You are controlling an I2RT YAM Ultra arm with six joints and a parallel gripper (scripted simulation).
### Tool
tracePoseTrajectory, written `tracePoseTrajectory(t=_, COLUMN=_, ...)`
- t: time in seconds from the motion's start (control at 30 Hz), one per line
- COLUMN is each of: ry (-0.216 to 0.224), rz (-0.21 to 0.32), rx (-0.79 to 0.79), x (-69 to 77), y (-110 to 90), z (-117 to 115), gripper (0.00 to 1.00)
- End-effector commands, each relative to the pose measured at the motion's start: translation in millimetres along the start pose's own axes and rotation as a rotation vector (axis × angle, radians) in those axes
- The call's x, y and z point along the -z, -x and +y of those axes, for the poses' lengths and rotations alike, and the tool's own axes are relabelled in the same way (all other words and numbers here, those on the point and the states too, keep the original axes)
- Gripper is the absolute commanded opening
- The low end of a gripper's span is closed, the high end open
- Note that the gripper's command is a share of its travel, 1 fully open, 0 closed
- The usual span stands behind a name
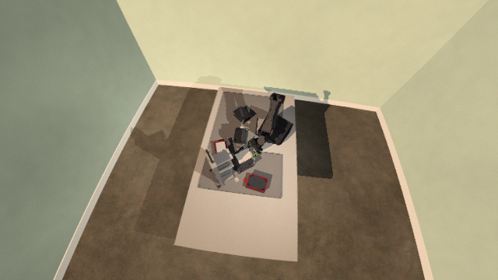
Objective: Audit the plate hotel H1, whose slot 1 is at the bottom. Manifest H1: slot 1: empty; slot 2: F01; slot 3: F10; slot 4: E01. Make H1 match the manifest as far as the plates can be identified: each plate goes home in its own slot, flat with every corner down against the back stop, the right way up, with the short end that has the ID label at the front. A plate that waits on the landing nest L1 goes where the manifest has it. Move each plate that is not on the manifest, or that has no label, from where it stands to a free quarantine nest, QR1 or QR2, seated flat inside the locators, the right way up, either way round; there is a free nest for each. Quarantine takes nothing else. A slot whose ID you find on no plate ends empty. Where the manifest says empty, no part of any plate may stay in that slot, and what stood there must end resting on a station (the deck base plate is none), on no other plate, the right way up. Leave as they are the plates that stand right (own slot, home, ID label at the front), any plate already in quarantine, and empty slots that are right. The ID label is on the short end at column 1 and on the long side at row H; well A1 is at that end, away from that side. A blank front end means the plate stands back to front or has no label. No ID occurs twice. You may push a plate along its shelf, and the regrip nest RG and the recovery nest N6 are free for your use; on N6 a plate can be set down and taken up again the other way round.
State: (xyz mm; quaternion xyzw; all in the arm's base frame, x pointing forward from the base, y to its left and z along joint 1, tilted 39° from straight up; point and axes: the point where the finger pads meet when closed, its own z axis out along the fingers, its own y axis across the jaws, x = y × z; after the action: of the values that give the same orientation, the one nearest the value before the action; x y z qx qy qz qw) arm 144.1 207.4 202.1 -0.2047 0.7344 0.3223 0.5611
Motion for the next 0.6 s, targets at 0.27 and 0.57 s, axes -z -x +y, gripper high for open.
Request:
tracePoseTrajectory(t=0.27, ry=0.004, rz=-0.047, rx=-0.032, x=17.1, y=29, z=1, gripper=0.86)
tracePoseTrajectory(t=0.57, ry=0.004, rz=-0.046, rx=-0.033, x=22.6, y=34, z=1, gripper=0.86)
